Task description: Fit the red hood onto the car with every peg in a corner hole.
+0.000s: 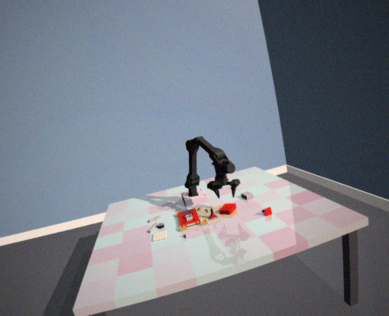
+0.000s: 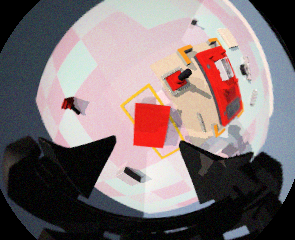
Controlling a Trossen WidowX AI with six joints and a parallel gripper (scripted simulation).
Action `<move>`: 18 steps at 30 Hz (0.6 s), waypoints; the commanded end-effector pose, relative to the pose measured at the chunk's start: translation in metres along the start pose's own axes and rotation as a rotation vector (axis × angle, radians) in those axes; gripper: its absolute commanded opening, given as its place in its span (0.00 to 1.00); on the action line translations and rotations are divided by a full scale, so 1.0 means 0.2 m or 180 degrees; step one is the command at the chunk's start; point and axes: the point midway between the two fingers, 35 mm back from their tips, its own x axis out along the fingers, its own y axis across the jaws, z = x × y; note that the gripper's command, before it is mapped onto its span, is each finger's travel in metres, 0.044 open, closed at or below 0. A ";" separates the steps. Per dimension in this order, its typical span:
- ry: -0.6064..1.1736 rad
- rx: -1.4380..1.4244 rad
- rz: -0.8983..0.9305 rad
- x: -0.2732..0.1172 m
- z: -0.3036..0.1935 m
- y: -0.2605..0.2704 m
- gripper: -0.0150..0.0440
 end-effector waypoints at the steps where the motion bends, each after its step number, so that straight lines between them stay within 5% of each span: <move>1: 0.0010 0.0047 -0.0086 0.01 0.00 -0.03 1.00; 18: 0.0010 0.0047 -0.0085 0.05 0.00 -0.03 1.00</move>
